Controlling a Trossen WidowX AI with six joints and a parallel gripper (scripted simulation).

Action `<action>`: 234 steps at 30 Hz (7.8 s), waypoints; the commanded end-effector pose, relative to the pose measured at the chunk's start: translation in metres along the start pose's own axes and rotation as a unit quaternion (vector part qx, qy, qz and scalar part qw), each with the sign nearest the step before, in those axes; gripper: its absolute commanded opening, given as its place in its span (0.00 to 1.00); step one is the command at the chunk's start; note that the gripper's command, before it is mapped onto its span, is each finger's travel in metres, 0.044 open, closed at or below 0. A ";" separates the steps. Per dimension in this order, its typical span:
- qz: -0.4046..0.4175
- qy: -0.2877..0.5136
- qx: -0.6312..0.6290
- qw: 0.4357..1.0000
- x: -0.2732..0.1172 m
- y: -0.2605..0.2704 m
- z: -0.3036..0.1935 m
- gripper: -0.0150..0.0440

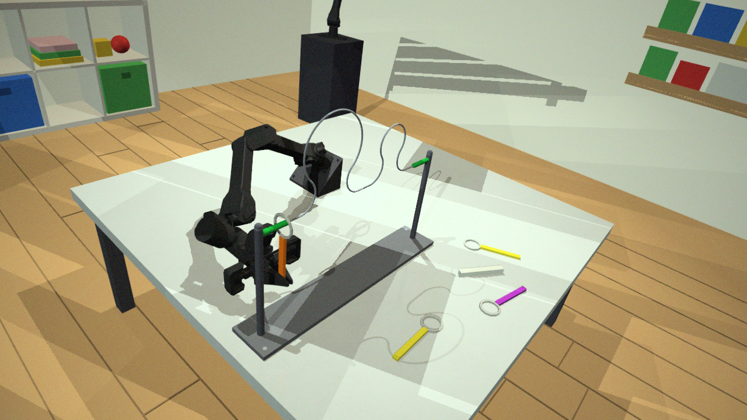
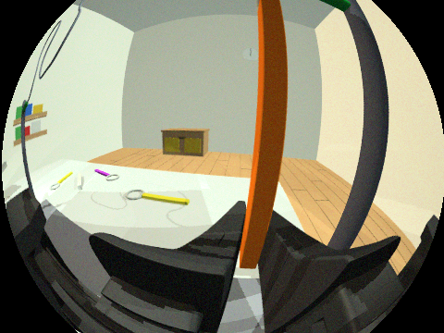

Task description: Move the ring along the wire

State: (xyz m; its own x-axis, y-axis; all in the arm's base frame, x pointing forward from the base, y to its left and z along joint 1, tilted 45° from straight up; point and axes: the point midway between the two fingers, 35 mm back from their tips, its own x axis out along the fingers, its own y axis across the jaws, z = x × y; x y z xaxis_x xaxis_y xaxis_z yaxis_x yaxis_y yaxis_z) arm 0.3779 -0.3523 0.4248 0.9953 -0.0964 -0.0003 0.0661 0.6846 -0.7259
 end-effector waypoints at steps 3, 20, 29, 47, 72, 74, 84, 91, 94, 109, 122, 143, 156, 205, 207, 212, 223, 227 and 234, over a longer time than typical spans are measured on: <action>-0.003 0.040 -0.004 0.999 -0.011 0.003 0.004 0.00; -0.001 0.194 0.002 0.981 -0.050 0.022 0.015 0.00; 0.005 0.246 0.018 0.969 -0.062 0.035 0.021 0.00; 0.034 0.243 0.122 0.962 -0.062 0.076 0.024 0.00; 0.105 0.221 0.384 0.890 -0.062 0.150 0.065 0.00; 0.111 0.219 0.405 0.881 -0.062 0.154 0.071 0.00; 0.136 0.205 0.502 0.829 -0.062 0.173 0.098 0.00; 0.151 0.194 0.561 0.790 -0.063 0.182 0.118 0.00; 0.157 0.190 0.585 0.773 -0.063 0.185 0.126 0.00; 0.181 0.170 0.677 0.693 -0.063 0.190 0.163 0.00; 0.198 0.152 0.745 0.618 -0.064 0.187 0.195 0.00; 0.187 0.101 0.850 0.483 -0.055 0.170 0.249 0.00; 0.189 0.096 0.865 0.455 -0.055 0.158 0.265 0.00; 0.151 0.146 0.716 0.666 -0.054 0.161 0.252 0.00; 0.149 0.148 0.708 0.675 -0.054 0.161 0.251 0.00; 0.143 0.153 0.686 0.697 -0.054 0.161 0.249 0.00; 0.129 0.164 0.637 0.742 -0.054 0.161 0.244 0.00; 0.124 0.168 0.618 0.758 -0.054 0.161 0.242 0.00; 0.115 0.174 0.584 0.784 -0.054 0.160 0.239 0.00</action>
State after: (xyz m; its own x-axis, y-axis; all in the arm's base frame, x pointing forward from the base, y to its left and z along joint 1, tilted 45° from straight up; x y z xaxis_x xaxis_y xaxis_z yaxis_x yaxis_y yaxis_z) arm 0.3511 -0.0645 0.4733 0.9263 0.0903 -0.3658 0.1071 0.8678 0.4853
